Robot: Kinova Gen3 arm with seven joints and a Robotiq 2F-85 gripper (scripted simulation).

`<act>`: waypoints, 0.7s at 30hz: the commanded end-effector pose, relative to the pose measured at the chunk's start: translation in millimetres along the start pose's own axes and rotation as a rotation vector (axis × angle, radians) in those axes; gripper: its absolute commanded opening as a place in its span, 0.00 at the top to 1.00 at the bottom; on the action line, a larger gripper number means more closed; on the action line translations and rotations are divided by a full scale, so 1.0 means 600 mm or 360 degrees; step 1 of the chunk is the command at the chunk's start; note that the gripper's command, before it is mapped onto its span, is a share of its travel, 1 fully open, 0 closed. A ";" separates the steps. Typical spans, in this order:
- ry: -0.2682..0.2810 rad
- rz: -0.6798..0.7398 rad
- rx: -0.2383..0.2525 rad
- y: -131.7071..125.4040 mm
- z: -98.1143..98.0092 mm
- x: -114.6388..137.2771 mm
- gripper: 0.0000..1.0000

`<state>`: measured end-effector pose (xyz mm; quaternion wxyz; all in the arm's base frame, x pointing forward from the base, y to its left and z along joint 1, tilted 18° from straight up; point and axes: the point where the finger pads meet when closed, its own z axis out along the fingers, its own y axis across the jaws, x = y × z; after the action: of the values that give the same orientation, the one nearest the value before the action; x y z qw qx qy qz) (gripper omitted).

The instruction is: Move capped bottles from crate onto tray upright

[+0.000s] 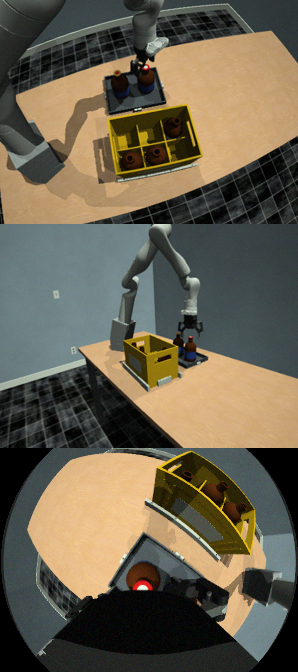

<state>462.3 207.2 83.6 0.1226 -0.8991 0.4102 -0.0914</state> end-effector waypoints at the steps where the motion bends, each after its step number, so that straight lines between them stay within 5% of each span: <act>1: 0.0001 0.0000 0.0002 -0.001 -0.001 0.000 0.00; 18: -0.0001 -0.0001 0.0001 -0.001 -0.084 0.000 0.00; 21: -0.0017 -0.0012 -0.0009 0.001 -0.078 -0.010 0.00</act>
<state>445.8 204.5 127.0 0.1218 -0.9014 0.4065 -0.0860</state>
